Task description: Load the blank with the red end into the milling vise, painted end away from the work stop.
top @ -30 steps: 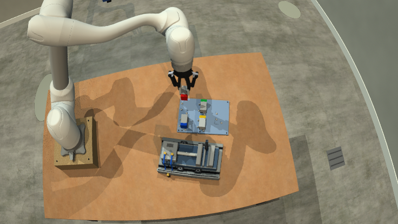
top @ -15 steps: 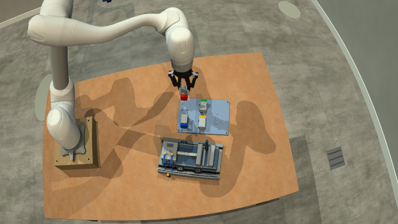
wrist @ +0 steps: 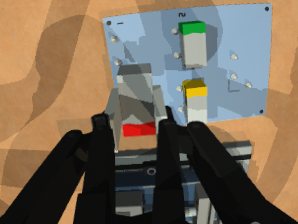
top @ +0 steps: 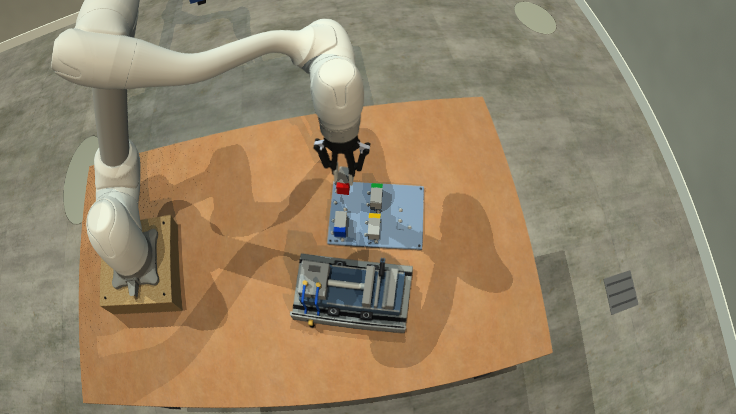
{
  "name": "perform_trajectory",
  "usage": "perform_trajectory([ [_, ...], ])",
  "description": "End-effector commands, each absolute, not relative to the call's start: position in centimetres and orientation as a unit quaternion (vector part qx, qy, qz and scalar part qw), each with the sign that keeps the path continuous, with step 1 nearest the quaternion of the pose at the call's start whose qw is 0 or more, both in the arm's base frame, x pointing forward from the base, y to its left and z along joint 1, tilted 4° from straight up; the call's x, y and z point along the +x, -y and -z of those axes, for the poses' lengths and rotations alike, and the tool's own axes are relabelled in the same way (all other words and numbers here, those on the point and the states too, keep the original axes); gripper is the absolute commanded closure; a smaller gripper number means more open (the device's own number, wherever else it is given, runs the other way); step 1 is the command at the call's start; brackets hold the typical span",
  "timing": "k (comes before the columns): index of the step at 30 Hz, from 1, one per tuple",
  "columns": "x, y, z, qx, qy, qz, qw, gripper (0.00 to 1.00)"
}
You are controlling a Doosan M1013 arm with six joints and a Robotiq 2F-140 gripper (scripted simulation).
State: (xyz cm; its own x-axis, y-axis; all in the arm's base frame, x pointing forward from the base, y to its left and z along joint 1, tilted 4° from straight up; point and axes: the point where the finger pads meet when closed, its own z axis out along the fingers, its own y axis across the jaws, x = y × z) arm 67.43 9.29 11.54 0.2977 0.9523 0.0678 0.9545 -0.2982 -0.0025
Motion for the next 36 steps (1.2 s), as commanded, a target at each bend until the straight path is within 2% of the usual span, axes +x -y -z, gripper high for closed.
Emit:
perform_trajectory([
  [1, 67.5, -8.5, -11.5, -0.805, 0.592, 0.027, 0.021, 1.00],
  [36, 68.9, 1.6, -10.6, -0.805, 0.592, 0.027, 0.021, 1.00],
])
